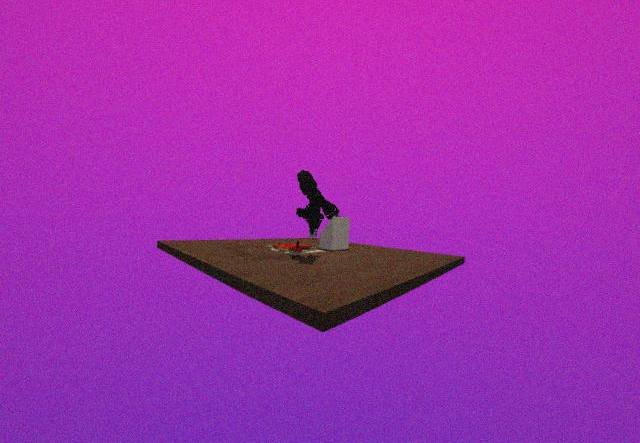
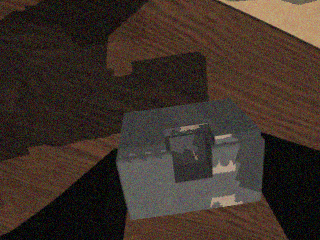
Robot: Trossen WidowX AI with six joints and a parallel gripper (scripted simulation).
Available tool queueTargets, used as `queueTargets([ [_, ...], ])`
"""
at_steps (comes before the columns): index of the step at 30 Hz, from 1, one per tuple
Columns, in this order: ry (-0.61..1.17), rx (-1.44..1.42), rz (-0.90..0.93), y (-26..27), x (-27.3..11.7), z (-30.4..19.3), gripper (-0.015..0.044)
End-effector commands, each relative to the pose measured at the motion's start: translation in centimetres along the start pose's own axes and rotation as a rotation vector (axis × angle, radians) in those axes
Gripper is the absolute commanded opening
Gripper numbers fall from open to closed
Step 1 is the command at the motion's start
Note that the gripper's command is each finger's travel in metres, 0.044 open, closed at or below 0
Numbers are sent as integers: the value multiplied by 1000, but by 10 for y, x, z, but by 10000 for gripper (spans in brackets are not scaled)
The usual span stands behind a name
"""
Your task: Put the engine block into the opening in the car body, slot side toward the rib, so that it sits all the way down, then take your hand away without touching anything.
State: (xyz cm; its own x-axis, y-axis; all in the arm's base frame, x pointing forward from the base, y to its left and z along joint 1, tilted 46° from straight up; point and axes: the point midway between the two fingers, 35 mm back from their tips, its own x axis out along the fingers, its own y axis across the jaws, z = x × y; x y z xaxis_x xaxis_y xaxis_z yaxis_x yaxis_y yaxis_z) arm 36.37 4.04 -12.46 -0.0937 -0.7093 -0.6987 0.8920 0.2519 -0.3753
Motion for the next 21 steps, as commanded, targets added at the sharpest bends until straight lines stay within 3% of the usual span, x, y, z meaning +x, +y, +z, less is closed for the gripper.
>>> queueTargets([
  [1,4,11,8,0,-18,0,0],
  [8,3,11,7,-2,-30,0,0],
  [13,3,11,7,-2,-10,0,0],
  [21,34,11,7,-1,-13,1,0],
])
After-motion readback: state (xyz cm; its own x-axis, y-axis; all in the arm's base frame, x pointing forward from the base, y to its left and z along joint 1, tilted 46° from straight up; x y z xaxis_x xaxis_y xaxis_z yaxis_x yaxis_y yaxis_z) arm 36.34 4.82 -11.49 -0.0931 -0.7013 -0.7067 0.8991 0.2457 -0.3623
